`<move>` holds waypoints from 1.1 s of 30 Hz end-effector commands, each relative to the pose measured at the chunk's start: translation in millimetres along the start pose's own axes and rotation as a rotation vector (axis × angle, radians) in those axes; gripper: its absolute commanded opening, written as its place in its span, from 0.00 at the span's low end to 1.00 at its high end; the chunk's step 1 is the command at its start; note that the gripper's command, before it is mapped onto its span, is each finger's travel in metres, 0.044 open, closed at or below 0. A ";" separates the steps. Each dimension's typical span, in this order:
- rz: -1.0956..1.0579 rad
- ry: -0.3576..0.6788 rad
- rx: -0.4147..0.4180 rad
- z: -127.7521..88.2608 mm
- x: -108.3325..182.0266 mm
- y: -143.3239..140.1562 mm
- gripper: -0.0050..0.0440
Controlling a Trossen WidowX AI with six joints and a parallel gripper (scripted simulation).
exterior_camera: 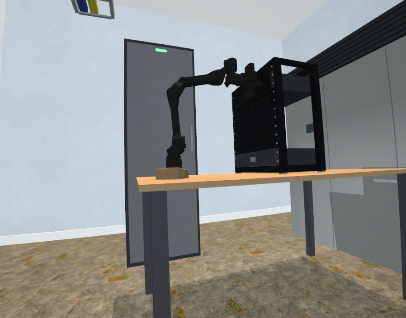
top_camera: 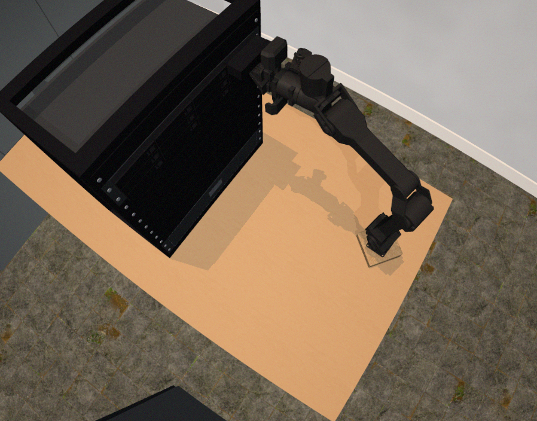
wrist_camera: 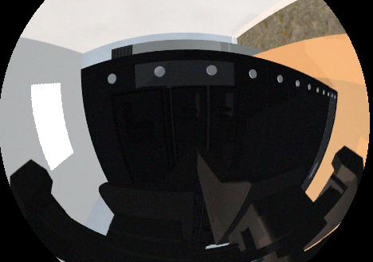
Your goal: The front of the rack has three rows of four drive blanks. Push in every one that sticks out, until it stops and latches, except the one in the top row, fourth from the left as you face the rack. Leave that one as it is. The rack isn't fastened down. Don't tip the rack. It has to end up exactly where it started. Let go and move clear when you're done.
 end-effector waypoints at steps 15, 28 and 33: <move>-0.019 -0.009 -0.076 -29.3 1.5 23.5 0.10; -0.019 -0.009 -0.076 -86.4 2.0 21.1 0.10; -0.019 -0.009 -0.076 -86.5 2.0 21.1 0.10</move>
Point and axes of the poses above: the point midway between the two fingers, 35 mm back from their tips, its own z axis out along the fingers, its own y axis across the jaws, x = y × z, the point moved 5 cm from there along -z, back along the fingers, and after that the axes turned 8 degrees about -z, right-handed, at the moved point
